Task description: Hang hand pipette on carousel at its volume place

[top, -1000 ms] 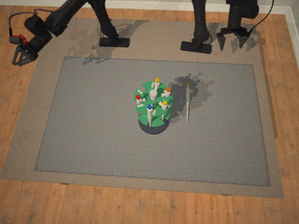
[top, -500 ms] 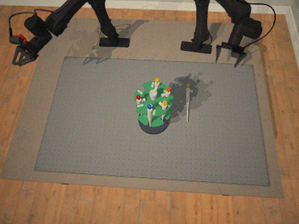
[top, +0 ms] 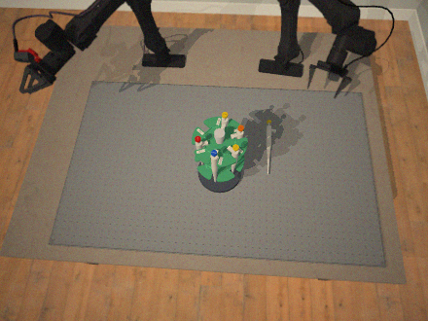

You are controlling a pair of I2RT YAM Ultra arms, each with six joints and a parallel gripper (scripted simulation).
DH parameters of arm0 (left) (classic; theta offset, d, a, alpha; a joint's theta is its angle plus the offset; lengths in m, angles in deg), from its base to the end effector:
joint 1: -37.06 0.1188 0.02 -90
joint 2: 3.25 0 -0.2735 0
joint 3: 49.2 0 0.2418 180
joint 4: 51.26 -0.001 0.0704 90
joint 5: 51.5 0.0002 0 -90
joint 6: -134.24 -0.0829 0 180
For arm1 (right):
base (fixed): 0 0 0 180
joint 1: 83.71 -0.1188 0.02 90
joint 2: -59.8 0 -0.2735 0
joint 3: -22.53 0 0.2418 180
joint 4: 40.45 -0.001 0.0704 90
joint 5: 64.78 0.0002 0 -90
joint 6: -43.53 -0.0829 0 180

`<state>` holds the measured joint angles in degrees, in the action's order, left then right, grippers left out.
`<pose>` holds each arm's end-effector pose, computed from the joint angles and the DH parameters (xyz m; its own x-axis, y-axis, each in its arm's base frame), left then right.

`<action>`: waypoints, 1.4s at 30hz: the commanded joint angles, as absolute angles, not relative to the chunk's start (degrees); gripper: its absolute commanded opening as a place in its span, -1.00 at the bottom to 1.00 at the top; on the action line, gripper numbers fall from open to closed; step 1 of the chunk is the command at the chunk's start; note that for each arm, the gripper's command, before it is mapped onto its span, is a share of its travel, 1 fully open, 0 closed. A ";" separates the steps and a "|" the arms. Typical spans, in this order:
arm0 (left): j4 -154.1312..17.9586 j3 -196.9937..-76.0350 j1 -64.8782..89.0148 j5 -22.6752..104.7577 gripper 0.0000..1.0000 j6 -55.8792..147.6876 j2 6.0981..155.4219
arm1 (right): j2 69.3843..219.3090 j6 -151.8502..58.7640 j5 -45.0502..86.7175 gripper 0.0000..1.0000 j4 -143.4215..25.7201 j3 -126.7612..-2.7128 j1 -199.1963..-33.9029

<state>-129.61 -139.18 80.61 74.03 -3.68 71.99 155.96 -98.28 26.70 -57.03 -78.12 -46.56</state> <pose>0.2103 0.1348 0.3212 -0.7123 0.1562 -0.6842 0.2316 0.9726 -0.0190 0.3502 -0.2668 0.3774 0.3871 0.6925 -0.6088 0.5169 0.3838 0.7652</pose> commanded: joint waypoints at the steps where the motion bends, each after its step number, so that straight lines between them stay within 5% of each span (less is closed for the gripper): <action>1: -128.47 -140.31 81.32 75.37 1.00 -4.31 72.11 | 150.75 -92.21 27.40 1.00 -64.12 -80.75 -47.22; 42: -128.48 -140.31 81.33 75.38 1.00 -4.32 72.12 | 125.74 -54.34 24.87 1.00 -128.95 -91.16 -47.14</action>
